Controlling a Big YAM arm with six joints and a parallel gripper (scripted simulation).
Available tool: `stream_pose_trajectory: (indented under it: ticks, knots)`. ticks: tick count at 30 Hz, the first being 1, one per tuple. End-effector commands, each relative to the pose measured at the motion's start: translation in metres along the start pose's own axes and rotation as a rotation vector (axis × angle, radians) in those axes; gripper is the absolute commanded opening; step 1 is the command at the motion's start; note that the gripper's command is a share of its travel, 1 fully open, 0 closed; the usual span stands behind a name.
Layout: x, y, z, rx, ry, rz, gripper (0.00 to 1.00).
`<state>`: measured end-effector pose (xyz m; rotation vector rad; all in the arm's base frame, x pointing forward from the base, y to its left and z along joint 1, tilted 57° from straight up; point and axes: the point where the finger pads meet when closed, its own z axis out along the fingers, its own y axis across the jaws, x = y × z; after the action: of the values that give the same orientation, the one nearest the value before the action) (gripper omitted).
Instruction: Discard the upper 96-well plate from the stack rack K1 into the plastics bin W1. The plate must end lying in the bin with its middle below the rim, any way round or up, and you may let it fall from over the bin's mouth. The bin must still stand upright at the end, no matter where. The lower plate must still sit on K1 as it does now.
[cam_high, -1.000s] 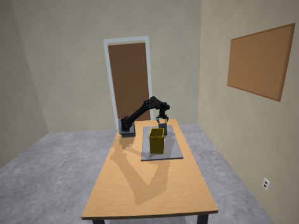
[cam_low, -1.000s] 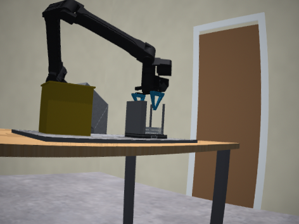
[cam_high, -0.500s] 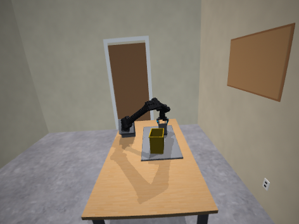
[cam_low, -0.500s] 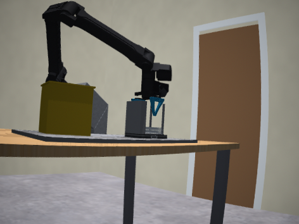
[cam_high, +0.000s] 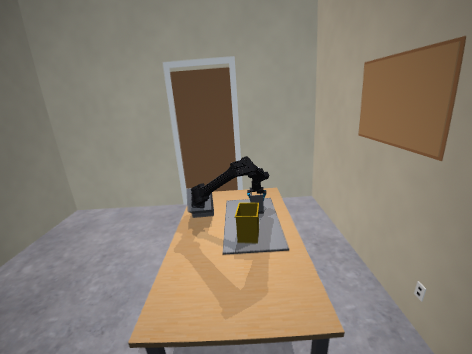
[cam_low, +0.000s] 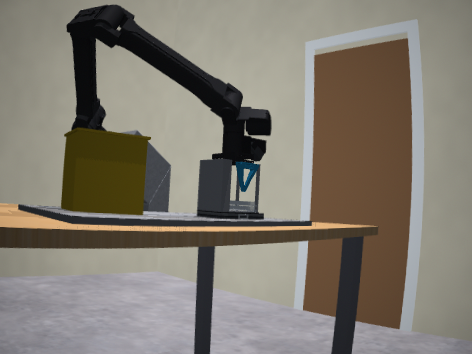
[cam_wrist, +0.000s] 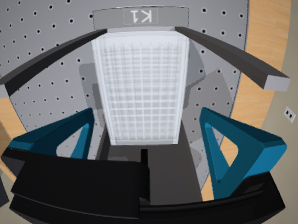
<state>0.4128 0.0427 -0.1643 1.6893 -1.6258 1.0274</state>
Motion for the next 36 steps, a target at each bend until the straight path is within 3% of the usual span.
stream_pose_trajectory:
  ticks: [1, 18, 36]
  knots:
    - [0.001, 0.006, 0.015, -0.015, 0.004, -0.020, 1.00]
    - [0.001, 0.007, 0.040, -0.016, 0.004, -0.020, 1.00]
    - [0.003, 0.004, 0.041, -0.012, 0.001, -0.014, 1.00]
